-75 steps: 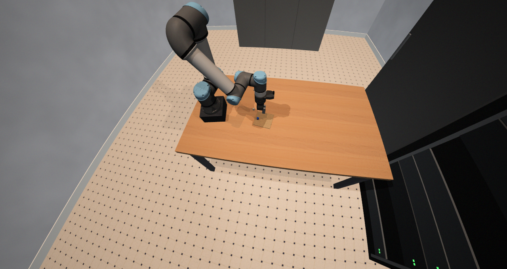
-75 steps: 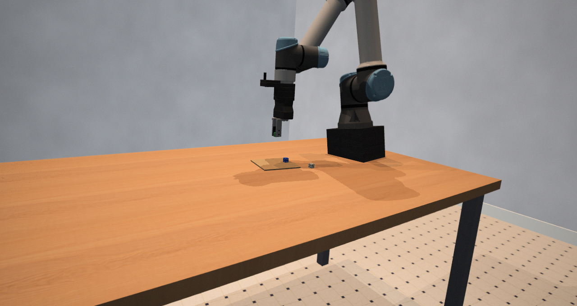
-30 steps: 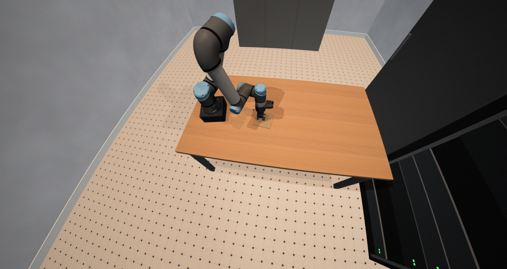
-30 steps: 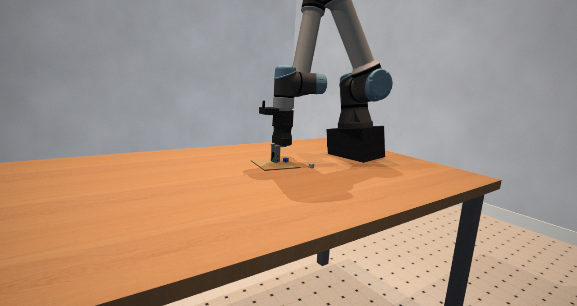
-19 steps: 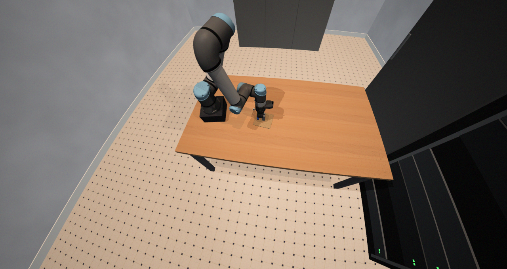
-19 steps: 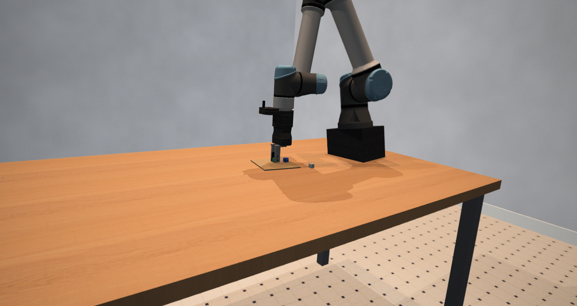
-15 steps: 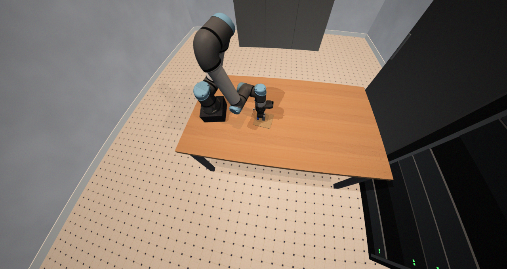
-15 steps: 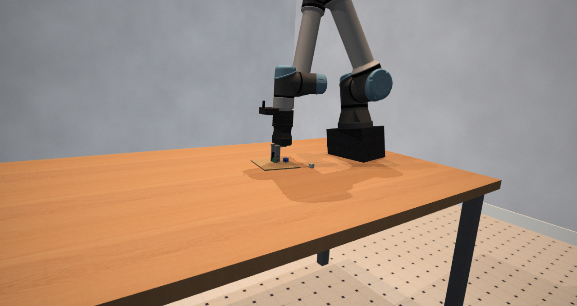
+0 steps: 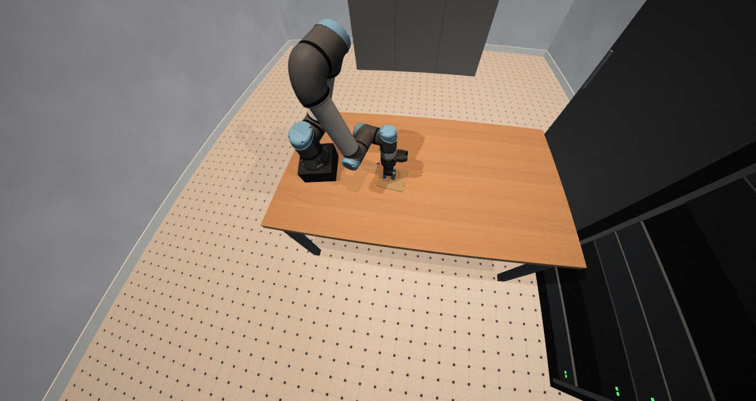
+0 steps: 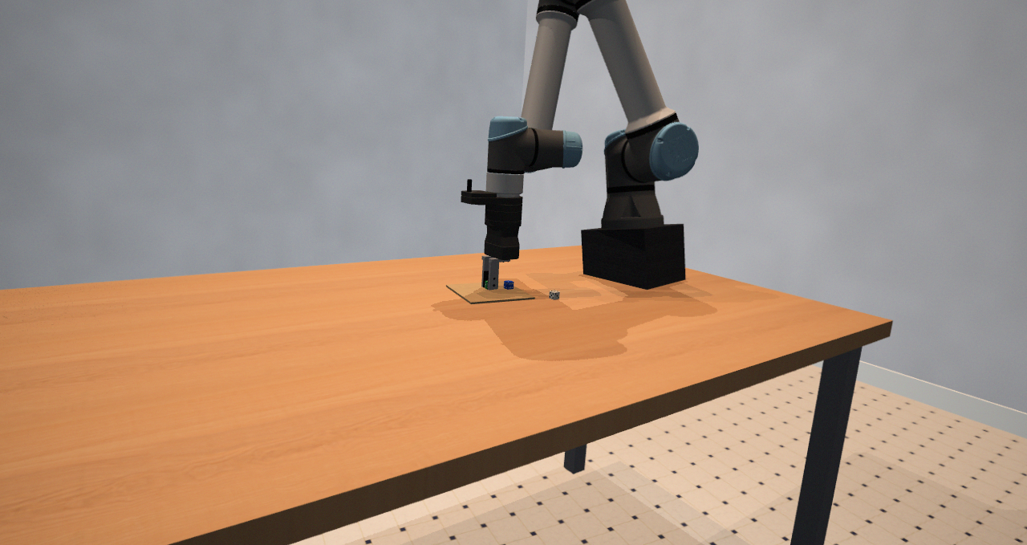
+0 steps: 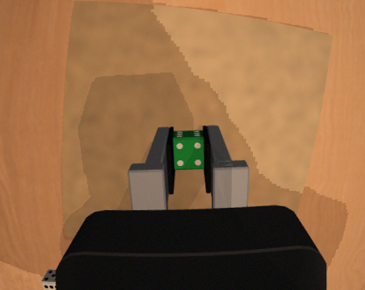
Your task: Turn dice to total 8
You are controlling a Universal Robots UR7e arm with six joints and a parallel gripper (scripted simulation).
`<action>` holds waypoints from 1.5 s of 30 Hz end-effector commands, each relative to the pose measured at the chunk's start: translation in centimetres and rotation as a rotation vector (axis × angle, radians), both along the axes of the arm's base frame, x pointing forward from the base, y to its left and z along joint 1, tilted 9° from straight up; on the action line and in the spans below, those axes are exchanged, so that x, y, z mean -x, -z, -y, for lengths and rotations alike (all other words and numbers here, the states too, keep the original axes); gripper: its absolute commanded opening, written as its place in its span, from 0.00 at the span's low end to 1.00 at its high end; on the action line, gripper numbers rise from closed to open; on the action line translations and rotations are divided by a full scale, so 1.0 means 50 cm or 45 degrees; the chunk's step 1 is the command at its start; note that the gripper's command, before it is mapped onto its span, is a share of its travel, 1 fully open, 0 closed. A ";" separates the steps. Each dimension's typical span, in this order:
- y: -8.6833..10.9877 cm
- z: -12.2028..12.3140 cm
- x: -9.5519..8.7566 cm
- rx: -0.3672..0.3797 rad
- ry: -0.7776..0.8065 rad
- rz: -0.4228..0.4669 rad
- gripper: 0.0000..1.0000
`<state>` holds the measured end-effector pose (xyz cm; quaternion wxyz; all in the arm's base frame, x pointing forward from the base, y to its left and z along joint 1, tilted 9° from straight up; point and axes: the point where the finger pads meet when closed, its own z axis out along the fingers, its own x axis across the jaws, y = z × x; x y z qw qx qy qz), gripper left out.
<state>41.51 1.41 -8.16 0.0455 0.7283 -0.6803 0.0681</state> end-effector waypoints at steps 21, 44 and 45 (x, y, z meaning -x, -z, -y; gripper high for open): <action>0.007 0.001 -0.001 0.000 0.000 0.002 0.34; 0.007 0.001 -0.001 0.000 0.000 0.002 0.34; 0.007 0.001 -0.001 0.000 0.000 0.002 0.34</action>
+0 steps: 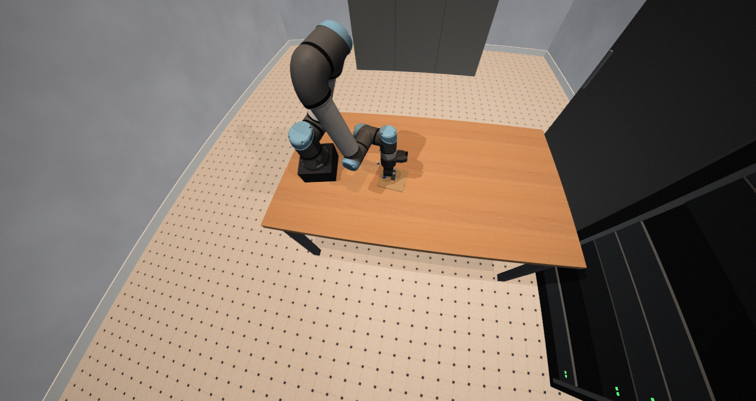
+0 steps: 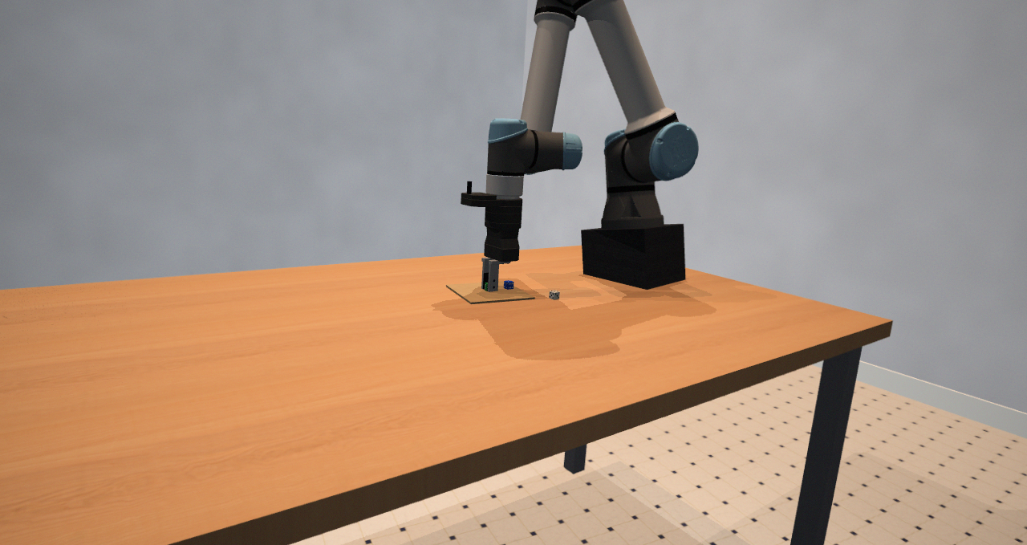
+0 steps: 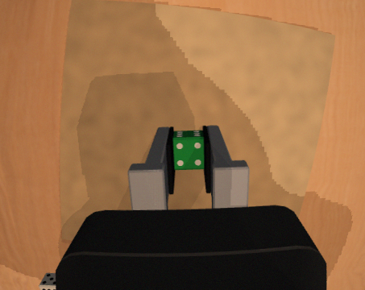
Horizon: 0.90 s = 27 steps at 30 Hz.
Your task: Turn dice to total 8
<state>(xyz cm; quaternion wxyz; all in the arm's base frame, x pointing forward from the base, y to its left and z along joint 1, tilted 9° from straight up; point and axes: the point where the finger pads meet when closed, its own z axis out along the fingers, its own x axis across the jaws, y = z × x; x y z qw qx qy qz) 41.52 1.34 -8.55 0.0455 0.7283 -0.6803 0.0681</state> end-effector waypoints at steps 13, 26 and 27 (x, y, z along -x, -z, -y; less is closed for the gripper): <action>-0.001 0.000 -0.001 0.000 0.000 0.002 0.34; -0.001 0.000 -0.001 0.000 0.000 0.002 0.58; -0.001 0.000 -0.001 0.000 0.000 0.002 0.58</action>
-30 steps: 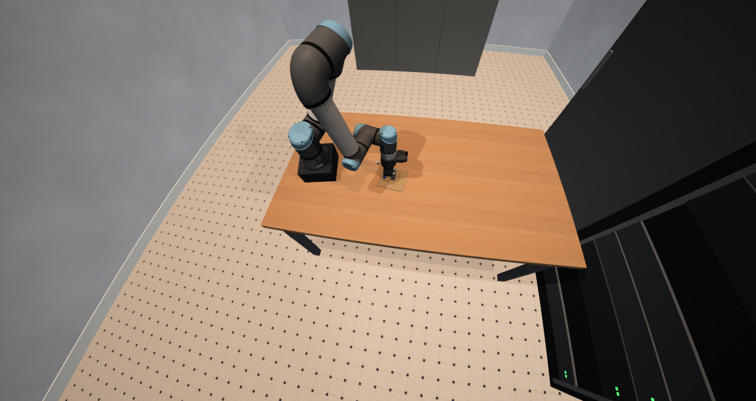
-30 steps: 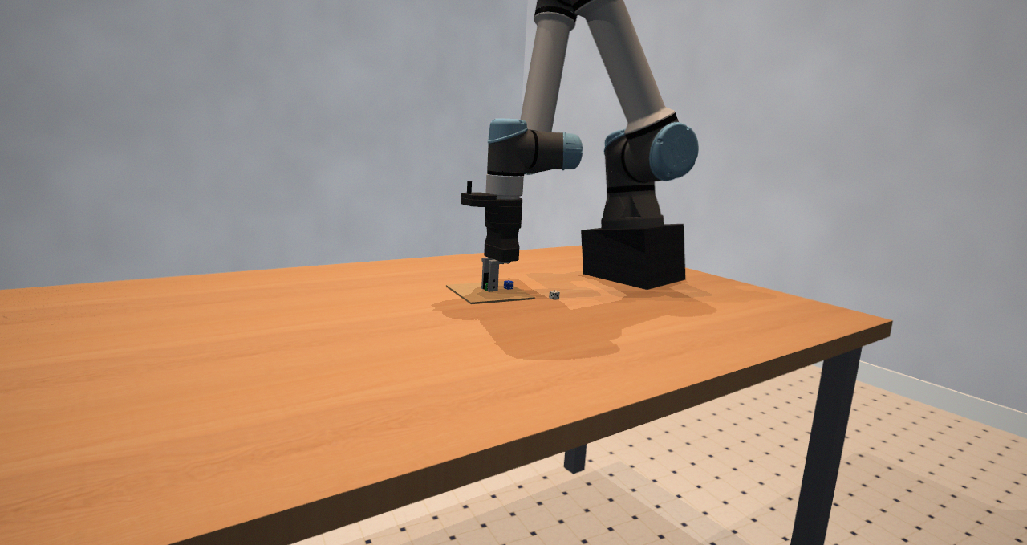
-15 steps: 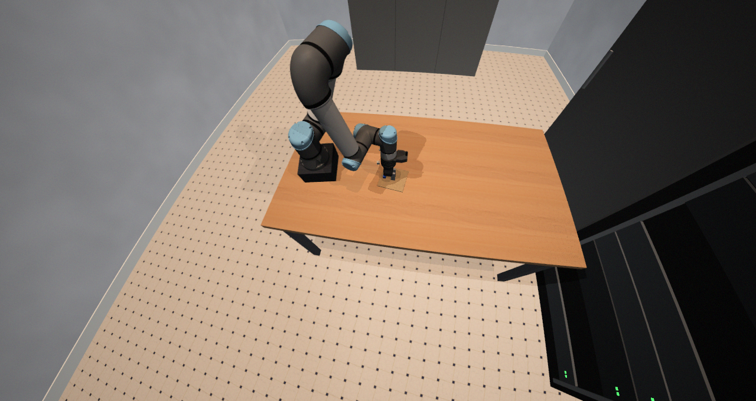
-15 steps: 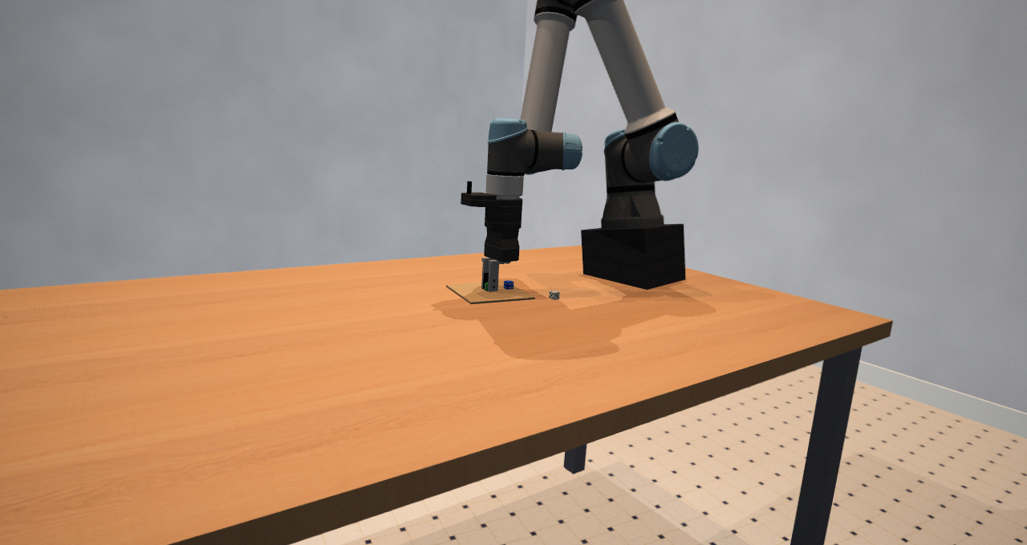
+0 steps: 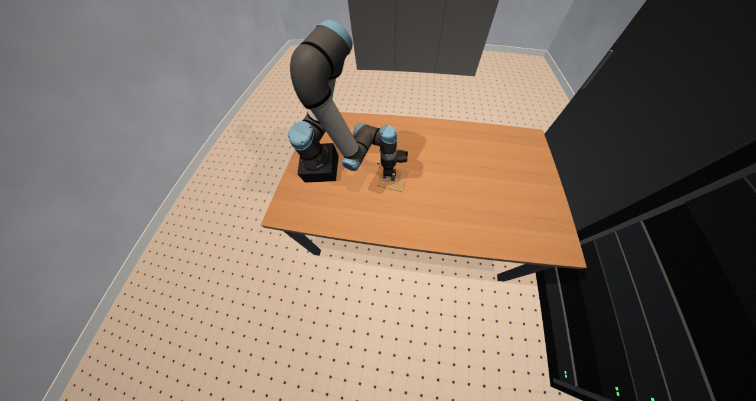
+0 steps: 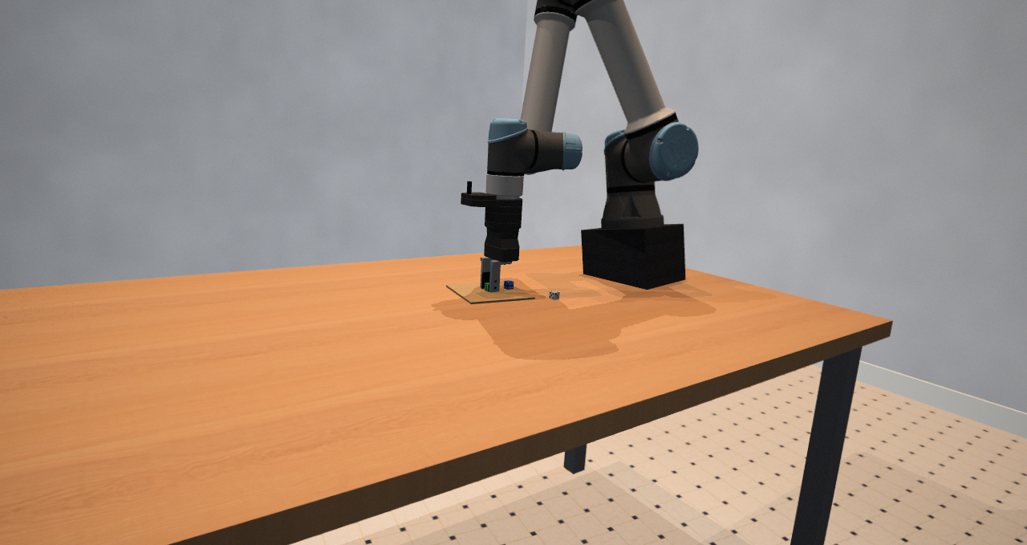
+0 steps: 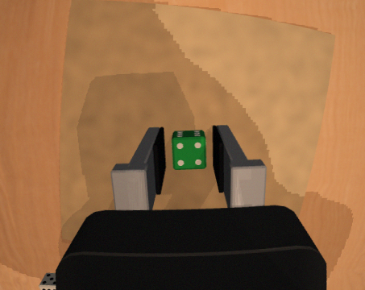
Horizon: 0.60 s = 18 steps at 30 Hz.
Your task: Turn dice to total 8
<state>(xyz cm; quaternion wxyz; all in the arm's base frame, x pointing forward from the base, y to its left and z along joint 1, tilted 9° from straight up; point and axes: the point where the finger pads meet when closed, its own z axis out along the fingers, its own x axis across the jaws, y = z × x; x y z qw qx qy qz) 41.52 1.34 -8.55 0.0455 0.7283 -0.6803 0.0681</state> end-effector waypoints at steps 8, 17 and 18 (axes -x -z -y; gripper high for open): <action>-0.001 0.000 -0.001 0.000 0.000 0.002 0.64; -0.004 0.000 -0.001 0.000 0.000 0.002 0.64; -0.005 -0.001 -0.001 0.000 0.000 0.002 0.64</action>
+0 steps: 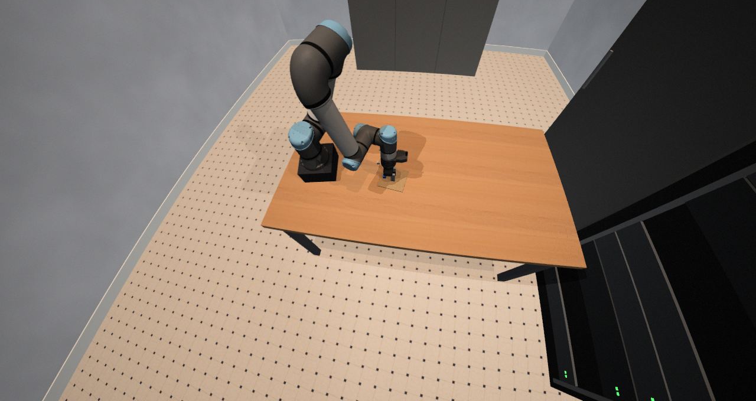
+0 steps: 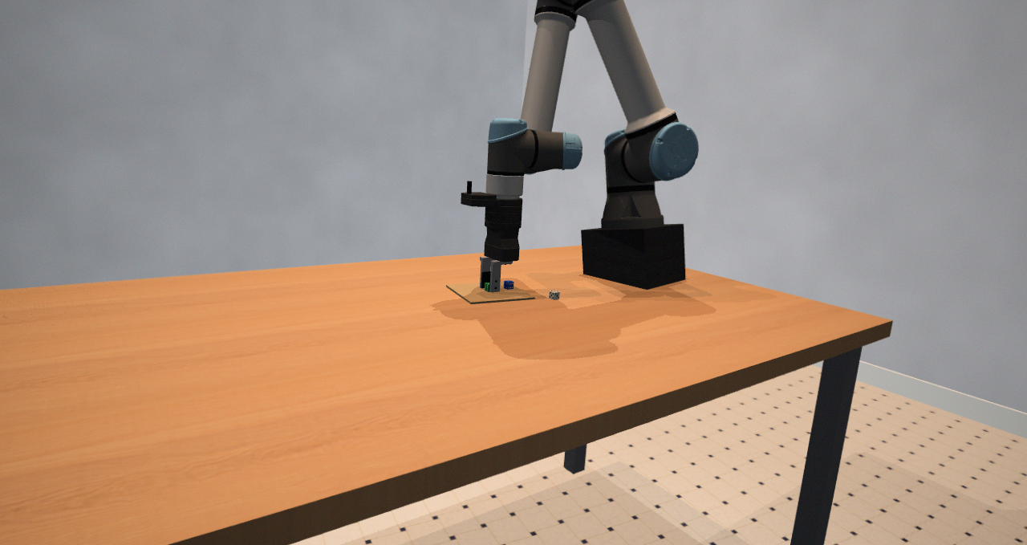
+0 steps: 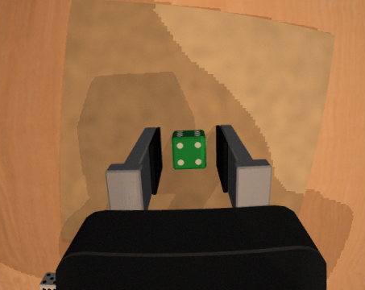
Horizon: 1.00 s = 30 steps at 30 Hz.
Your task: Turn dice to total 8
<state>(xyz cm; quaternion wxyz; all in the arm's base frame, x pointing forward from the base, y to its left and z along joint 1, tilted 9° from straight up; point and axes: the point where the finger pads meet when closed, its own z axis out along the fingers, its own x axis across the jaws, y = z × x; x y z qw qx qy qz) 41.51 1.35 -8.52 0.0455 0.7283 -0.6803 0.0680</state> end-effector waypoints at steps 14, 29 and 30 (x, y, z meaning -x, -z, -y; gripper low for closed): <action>-0.071 -0.011 0.002 0.000 0.000 0.002 0.64; -0.165 -0.026 0.006 0.000 0.000 0.002 0.64; -0.169 -0.027 0.006 0.000 0.000 0.002 0.64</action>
